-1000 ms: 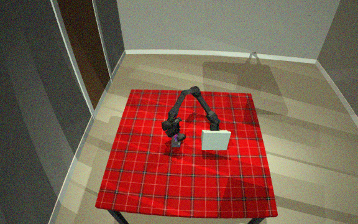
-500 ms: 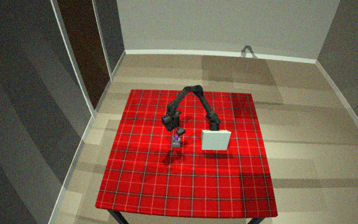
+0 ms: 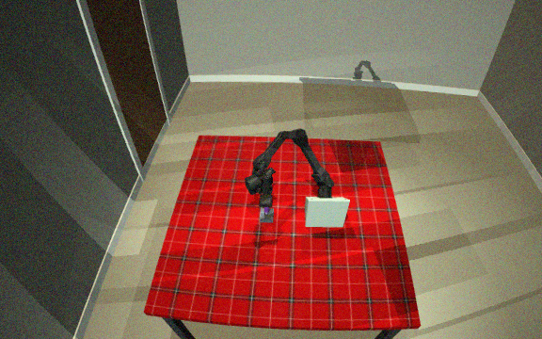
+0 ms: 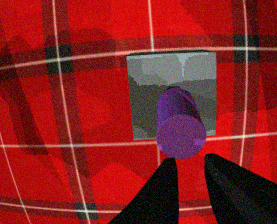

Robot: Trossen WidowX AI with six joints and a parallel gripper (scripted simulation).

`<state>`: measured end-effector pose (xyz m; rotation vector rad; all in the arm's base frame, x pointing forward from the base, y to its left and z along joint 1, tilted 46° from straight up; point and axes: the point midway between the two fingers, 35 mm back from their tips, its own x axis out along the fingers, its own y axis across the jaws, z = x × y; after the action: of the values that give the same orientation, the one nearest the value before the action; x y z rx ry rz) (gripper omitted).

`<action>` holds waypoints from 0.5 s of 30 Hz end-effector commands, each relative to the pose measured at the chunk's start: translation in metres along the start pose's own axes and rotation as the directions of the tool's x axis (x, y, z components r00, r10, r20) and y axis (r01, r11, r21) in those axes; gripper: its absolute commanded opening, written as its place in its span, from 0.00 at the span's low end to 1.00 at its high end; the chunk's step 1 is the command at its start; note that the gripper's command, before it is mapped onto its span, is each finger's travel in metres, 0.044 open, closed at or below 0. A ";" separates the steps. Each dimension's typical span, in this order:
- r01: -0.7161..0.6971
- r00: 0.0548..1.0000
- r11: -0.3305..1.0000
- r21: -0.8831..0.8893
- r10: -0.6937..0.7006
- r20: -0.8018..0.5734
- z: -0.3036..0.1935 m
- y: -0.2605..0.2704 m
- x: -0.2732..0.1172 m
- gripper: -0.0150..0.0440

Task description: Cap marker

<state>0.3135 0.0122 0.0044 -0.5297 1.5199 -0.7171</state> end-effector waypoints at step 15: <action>0.002 1.000 0.999 0.040 -0.002 -0.001 -0.001 0.000 0.005 0.25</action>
<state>0.3125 0.0110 0.0028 -0.5022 1.5060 -0.7430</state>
